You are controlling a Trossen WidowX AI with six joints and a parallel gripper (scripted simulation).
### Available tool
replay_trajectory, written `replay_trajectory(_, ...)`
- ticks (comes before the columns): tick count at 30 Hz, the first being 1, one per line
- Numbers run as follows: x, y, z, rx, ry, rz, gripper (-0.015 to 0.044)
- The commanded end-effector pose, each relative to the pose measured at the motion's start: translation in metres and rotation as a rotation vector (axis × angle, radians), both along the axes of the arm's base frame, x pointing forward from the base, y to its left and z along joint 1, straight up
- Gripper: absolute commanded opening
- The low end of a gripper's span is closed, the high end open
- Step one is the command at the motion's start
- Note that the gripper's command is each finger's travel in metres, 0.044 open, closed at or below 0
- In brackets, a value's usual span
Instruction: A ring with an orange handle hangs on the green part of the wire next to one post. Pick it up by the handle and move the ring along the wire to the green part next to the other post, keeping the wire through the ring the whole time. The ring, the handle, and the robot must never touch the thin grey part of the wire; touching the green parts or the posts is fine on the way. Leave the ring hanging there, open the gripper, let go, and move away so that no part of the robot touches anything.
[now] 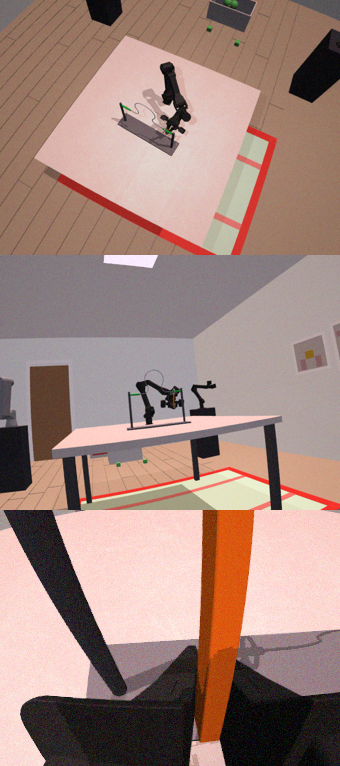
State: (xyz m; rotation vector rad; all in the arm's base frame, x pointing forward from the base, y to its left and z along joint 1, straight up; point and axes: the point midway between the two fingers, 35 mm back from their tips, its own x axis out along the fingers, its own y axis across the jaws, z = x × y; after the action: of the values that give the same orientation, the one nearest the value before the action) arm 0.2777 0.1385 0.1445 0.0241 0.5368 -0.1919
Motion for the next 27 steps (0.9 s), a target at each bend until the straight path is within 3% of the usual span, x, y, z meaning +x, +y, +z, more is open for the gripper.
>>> replay_trajectory(1, 0.000, 0.001, -0.001, 0.000, -0.003, -0.005, -0.0150)
replay_trajectory(26, 0.001, 0.001, -0.012, 0.000, -0.003, -0.005, -0.0150)
replay_trajectory(27, 0.001, 0.001, -0.011, -0.002, -0.003, -0.003, -0.0124)
